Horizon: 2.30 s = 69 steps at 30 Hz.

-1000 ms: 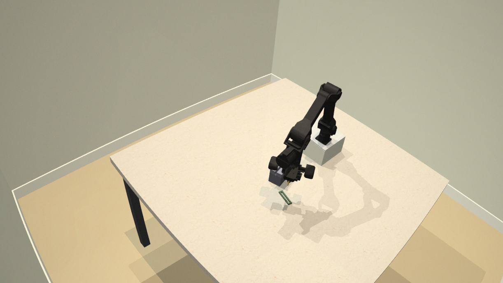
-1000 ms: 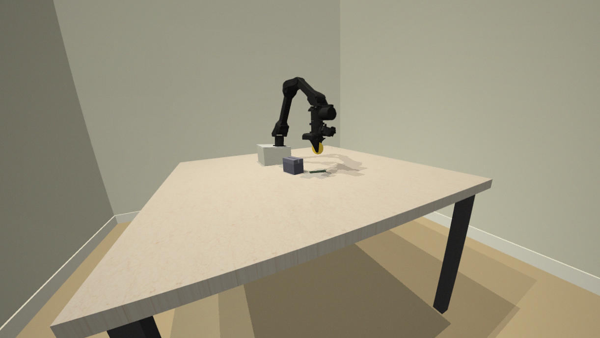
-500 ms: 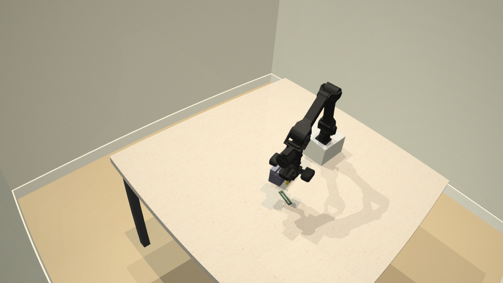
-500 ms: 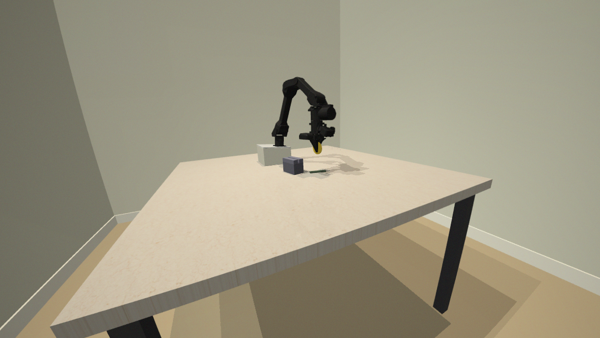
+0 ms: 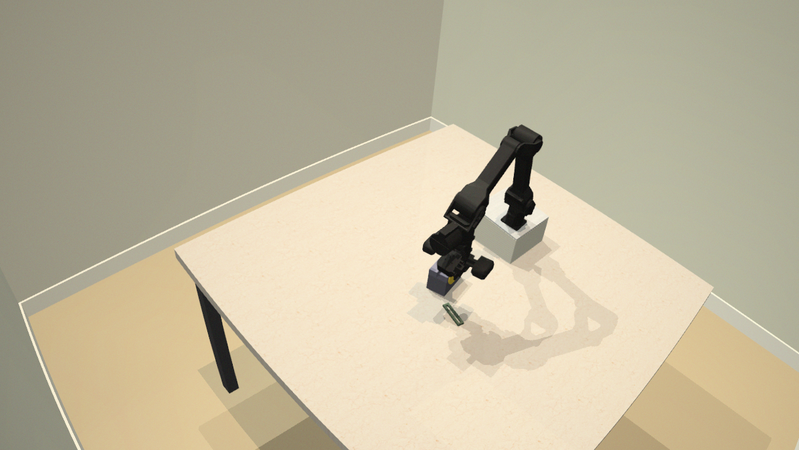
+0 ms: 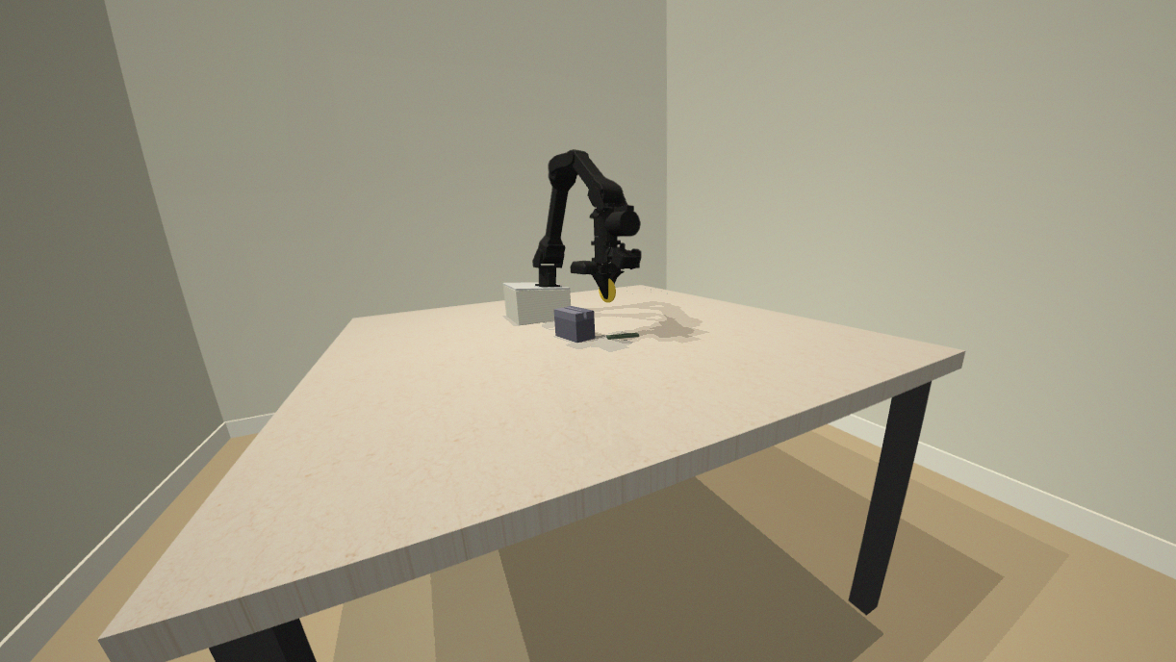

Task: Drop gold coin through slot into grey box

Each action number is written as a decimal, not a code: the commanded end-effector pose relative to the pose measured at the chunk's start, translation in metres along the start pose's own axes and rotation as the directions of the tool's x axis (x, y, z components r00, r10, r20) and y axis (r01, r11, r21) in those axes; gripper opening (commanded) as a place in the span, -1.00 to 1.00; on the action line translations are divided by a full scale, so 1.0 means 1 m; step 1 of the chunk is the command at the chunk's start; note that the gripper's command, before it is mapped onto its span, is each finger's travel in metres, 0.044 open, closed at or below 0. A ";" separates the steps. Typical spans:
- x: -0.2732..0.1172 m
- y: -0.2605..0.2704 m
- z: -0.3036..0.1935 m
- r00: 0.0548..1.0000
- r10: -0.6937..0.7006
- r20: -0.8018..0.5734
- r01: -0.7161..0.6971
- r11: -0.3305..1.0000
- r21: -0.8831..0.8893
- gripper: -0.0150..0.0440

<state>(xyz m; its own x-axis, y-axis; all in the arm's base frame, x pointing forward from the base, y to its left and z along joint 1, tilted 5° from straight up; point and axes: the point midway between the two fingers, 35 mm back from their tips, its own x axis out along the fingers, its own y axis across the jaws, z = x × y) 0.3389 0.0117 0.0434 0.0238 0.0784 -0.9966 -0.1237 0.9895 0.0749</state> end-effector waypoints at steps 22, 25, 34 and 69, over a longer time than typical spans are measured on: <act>-0.001 -0.042 -0.046 1.000 -0.002 0.006 0.002 1.000 -0.006 -0.49; -0.001 -0.047 -0.053 1.000 -0.002 0.006 0.002 1.000 -0.006 -0.49; 0.001 -0.058 -0.071 1.000 -0.002 0.005 0.002 1.000 -0.006 -0.49; 0.005 -0.059 -0.072 1.000 0.000 -0.008 0.000 1.000 -0.003 -0.49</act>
<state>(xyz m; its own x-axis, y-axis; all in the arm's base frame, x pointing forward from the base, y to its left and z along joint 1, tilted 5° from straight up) 0.2745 -0.0550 0.0333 0.0164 0.0777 -0.9968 -0.1261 0.9892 0.0750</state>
